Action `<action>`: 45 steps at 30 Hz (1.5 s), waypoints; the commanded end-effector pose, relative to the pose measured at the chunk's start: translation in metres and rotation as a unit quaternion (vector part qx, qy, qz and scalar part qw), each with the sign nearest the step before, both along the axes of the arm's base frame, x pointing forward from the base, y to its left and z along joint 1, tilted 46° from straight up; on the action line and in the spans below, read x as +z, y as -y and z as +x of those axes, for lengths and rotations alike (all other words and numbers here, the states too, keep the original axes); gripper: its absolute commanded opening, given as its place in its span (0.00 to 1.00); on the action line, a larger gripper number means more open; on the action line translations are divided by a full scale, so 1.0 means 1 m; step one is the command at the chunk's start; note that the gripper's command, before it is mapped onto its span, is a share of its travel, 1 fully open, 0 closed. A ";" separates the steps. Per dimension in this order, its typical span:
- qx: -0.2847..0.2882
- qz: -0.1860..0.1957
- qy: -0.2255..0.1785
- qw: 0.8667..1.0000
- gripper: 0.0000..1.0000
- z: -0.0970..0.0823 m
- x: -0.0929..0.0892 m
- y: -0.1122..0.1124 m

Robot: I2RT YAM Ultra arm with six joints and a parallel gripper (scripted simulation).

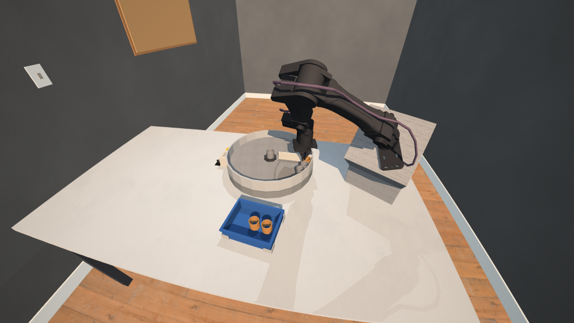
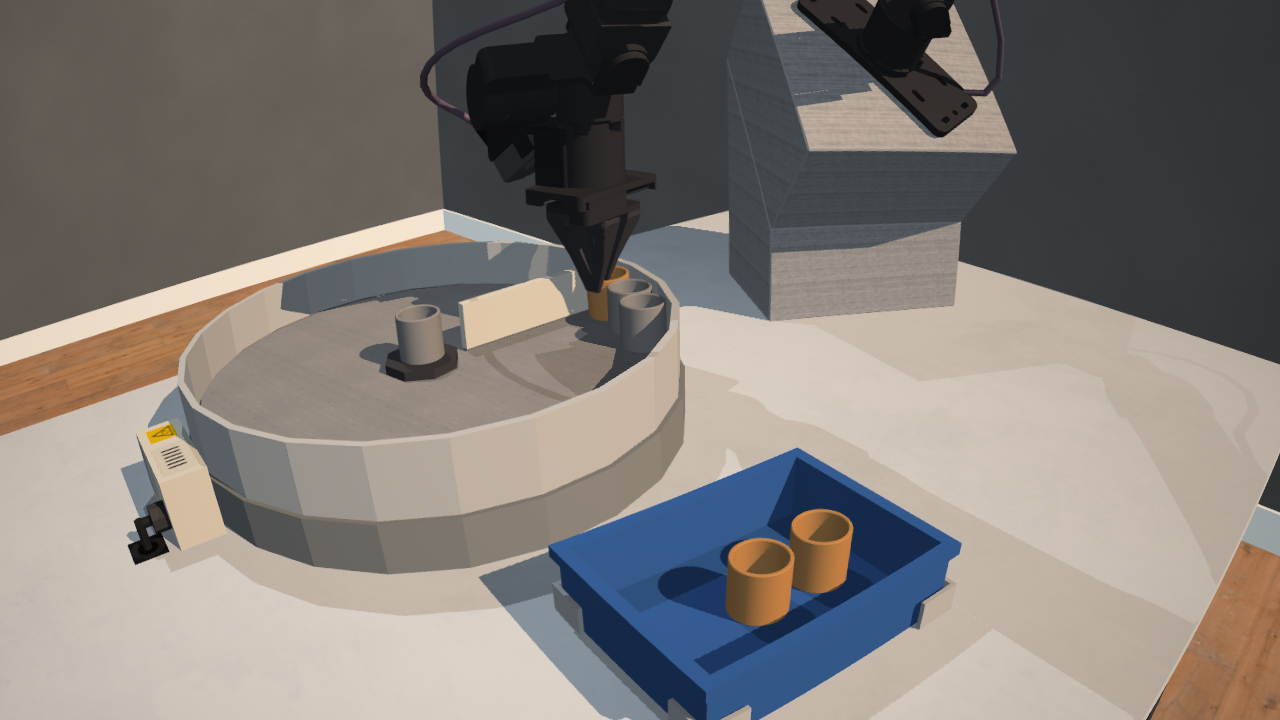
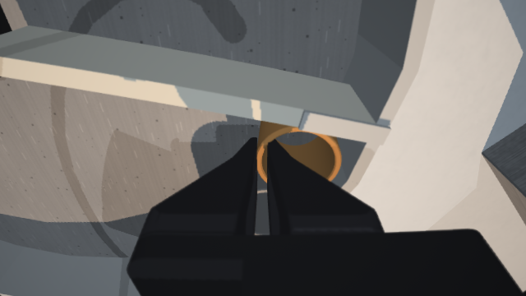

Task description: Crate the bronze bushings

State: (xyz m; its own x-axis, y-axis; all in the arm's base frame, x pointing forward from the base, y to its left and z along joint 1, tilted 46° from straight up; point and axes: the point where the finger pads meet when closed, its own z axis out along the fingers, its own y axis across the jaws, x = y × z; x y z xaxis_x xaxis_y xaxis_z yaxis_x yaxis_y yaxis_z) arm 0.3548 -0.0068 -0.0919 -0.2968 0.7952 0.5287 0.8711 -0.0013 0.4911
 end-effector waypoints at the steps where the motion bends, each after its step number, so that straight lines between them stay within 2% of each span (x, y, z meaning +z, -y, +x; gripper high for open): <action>1: -0.003 0.008 -0.013 1.000 0.00 -0.010 -0.009 -0.004; 17: -0.005 0.009 -0.015 1.000 0.00 -0.013 -0.008 0.000; 19: -0.005 0.006 -0.003 1.000 0.00 -0.010 0.005 0.004; 26: -0.005 0.006 -0.003 1.000 0.00 -0.016 0.017 0.014; 30: -0.005 -0.004 0.016 1.000 0.00 -0.009 0.037 0.034; 35: -0.006 -0.012 0.012 1.000 0.00 -0.019 0.050 0.049; 45: -0.005 -0.013 0.011 1.000 0.00 -0.024 0.059 0.057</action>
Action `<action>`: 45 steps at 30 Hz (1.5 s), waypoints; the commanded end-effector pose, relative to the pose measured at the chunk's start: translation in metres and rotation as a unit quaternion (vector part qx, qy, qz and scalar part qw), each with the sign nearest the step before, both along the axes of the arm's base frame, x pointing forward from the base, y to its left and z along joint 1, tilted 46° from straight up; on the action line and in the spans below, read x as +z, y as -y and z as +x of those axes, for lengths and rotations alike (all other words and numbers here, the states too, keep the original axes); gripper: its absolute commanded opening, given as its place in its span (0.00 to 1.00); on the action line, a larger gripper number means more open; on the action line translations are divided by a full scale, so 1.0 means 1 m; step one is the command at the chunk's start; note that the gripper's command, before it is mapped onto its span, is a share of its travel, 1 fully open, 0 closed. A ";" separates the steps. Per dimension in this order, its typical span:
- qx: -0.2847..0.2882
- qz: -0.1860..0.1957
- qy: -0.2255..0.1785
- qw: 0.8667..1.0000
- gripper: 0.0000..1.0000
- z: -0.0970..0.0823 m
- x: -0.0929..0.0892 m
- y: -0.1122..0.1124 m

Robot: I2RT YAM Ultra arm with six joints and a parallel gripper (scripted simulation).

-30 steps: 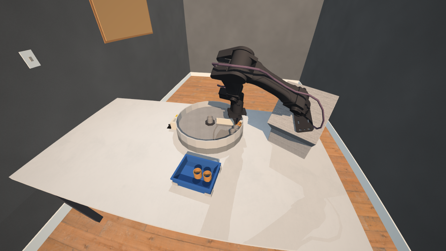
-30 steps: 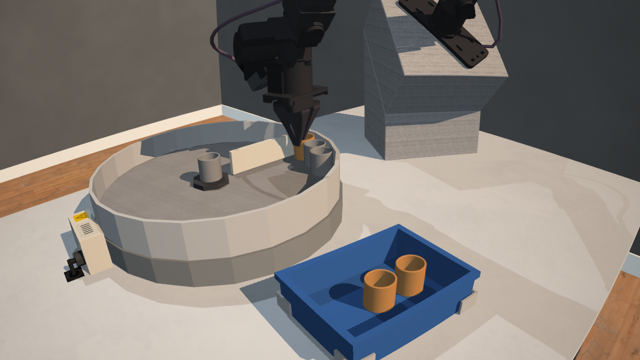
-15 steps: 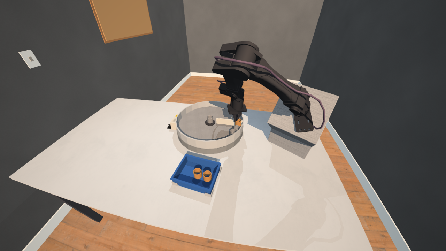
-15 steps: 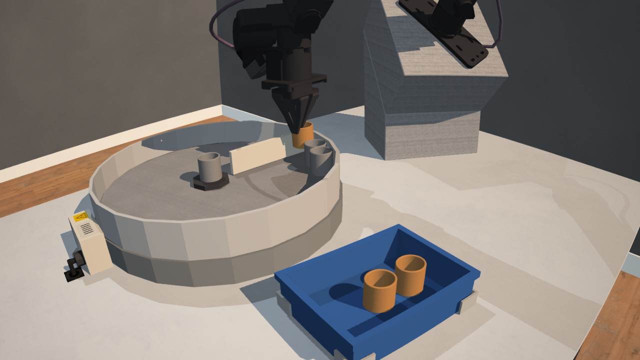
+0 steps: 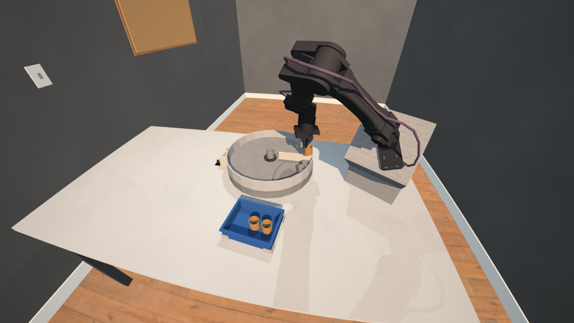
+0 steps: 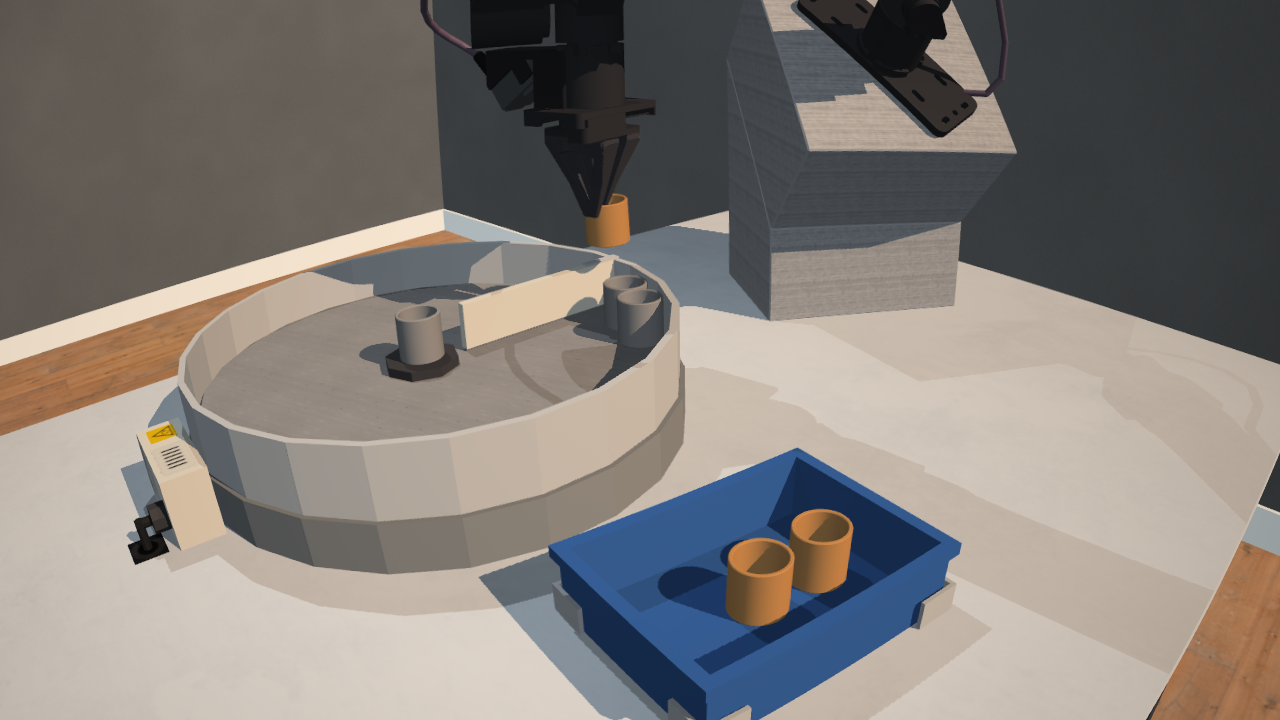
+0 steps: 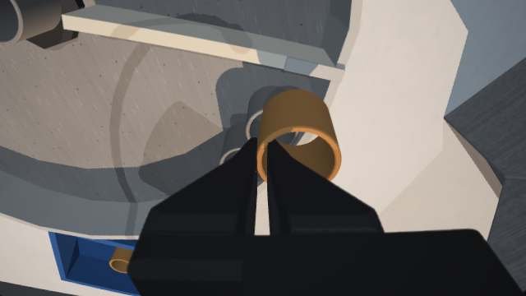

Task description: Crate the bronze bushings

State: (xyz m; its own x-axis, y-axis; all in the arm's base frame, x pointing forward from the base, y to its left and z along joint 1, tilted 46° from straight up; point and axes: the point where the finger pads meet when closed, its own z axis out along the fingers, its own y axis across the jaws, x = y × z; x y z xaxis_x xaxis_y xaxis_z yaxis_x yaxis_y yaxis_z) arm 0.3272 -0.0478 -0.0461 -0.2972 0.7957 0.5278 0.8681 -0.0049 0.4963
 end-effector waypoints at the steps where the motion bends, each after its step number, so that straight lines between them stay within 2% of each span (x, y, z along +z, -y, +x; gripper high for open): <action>1: -0.004 -0.013 0.008 1.000 0.00 0.003 0.013 0.016; 45: -0.006 -0.010 0.004 1.000 0.00 0.006 0.017 0.010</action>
State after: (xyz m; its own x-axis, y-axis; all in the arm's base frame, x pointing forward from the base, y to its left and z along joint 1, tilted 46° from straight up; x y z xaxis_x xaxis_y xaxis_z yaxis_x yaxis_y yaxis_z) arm 0.3222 -0.0456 -0.0435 -0.2955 0.7869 0.5417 0.8772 -0.0011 0.4801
